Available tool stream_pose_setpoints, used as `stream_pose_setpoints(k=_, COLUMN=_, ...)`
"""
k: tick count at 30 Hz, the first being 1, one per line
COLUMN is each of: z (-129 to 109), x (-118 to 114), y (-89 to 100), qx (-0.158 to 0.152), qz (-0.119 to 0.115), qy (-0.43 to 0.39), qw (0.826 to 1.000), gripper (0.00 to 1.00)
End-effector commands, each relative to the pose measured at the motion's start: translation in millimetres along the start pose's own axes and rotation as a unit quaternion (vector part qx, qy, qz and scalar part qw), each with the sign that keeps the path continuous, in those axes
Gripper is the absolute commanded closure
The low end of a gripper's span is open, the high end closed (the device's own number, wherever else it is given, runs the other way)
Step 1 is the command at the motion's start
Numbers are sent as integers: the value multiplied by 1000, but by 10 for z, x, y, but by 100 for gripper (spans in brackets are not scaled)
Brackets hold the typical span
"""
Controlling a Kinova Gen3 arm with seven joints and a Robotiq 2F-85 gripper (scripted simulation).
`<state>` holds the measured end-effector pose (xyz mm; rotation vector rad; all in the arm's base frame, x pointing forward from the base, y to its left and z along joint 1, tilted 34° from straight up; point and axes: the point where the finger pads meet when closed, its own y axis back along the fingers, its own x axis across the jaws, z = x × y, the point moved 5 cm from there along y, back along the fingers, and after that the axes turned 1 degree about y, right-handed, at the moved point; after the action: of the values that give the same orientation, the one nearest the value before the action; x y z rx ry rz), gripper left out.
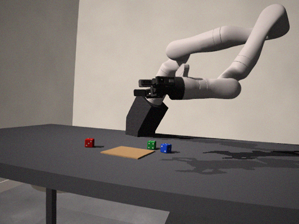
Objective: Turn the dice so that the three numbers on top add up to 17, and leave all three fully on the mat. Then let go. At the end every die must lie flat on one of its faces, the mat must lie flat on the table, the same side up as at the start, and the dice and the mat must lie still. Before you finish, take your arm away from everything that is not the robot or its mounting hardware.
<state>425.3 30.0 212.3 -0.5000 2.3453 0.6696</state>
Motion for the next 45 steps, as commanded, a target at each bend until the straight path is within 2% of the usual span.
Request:
stream_pose_setpoints(k=1, z=-14, x=0, y=-20, qx=2, qz=2, qy=-1, qw=1000, gripper=0)
stream_pose_setpoints(k=2, z=-14, x=0, y=-20, qx=2, qz=2, qy=-1, qw=1000, gripper=0)
stream_pose_setpoints(k=3, z=-52, x=117, y=-117, qx=9, qz=32, qy=3, qw=999, gripper=0)
stream_pose_setpoints(k=11, z=-52, x=117, y=-117, qx=9, qz=32, qy=3, qw=999, gripper=0)
stream_pose_setpoints(k=12, z=-89, x=237, y=-207, qx=16, qz=62, qy=6, qw=998, gripper=0)
stream_pose_setpoints(k=20, z=-89, x=237, y=-207, qx=16, qz=62, qy=6, qw=998, gripper=0)
stream_pose_setpoints(k=21, z=-123, x=359, y=-288, qx=21, qz=93, qy=9, qw=995, gripper=0)
stream_pose_setpoints(k=29, z=-123, x=359, y=-288, qx=21, qz=93, qy=9, qw=995, gripper=0)
stream_pose_setpoints(k=30, z=-156, x=481, y=-361, qx=25, qz=123, qy=11, qw=992, gripper=0)
stream_pose_setpoints(k=39, z=-156, x=481, y=-361, qx=25, qz=123, qy=11, qw=992, gripper=0)
stream_pose_setpoints(k=40, z=-186, x=603, y=-426, qx=29, qz=154, qy=12, qw=988, gripper=0)
stream_pose_setpoints(k=45, z=-186, x=603, y=-426, qx=29, qz=154, qy=12, qw=988, gripper=0)
